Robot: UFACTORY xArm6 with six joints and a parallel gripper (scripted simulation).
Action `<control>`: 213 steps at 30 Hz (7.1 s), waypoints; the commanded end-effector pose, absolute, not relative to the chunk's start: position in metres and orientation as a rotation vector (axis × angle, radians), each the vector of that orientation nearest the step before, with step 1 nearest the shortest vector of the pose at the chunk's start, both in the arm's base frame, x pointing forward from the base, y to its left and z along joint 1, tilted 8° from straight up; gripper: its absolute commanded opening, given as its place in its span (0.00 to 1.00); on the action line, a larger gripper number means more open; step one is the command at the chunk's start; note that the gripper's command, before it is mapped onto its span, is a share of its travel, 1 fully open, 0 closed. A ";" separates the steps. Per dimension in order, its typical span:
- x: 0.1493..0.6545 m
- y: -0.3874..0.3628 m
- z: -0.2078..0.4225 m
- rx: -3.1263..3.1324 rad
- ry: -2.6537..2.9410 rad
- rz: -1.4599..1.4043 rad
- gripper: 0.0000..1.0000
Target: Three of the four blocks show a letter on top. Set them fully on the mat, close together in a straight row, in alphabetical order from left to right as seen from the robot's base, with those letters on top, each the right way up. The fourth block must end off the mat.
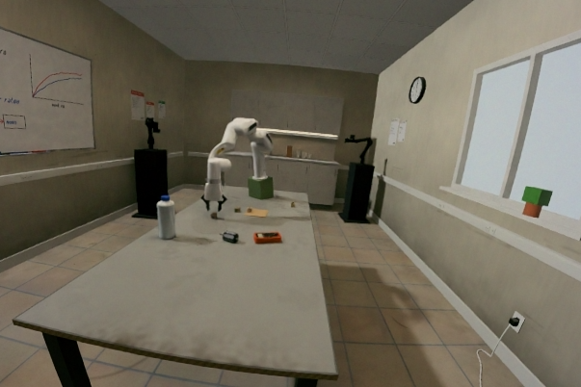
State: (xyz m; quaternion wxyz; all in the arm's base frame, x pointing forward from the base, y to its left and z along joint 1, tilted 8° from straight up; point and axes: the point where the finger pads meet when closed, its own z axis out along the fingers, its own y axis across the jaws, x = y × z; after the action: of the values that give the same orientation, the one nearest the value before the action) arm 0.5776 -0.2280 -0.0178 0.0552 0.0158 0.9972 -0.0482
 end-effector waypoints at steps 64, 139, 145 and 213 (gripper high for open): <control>0.585 -0.233 -0.058 0.048 3.021 -0.149 0.69; 0.585 -0.233 -0.058 0.048 3.021 -0.149 0.28; 0.585 -0.233 -0.058 0.048 3.021 -0.149 0.28; 0.518 -0.052 0.019 -1.255 2.814 -0.234 0.28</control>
State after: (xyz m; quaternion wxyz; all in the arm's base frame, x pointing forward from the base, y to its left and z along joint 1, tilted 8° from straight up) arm 0.5273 -0.0732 0.0188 0.0245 -0.3538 0.9321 -0.0731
